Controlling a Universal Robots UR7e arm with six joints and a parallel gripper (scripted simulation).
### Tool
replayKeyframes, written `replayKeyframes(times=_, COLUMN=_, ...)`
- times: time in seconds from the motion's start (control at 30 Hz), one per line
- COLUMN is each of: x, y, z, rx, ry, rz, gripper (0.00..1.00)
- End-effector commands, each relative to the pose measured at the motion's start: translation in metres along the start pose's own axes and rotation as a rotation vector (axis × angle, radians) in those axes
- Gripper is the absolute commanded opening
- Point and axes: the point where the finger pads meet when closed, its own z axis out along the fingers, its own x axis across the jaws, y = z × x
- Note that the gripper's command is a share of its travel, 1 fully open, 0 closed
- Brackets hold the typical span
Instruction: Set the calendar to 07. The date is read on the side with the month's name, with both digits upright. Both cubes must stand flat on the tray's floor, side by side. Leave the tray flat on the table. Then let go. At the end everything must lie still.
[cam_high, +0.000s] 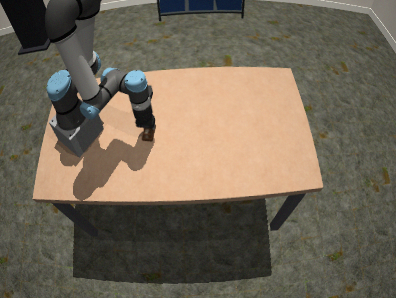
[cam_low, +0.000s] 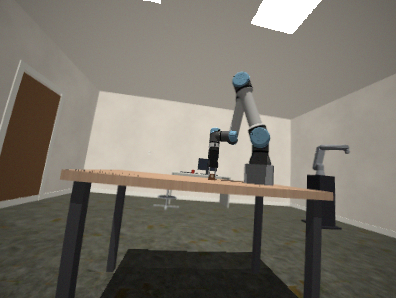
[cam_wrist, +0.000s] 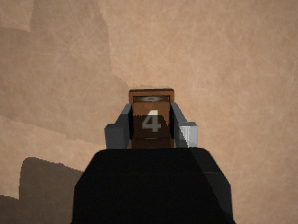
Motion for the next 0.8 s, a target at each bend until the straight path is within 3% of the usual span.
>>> replayKeyframes(times=0.0, x=0.0, y=0.0, z=0.0, rx=0.0, ry=0.001, rz=0.0, gripper=0.6)
replayKeyframes(times=0.43, x=0.0, y=0.0, z=-0.009, rx=0.0, ry=0.001, rz=0.0, gripper=0.6)
replayKeyframes(times=0.77, x=0.0, y=0.0, z=-0.034, rx=0.0, ry=0.001, rz=0.0, gripper=0.6)
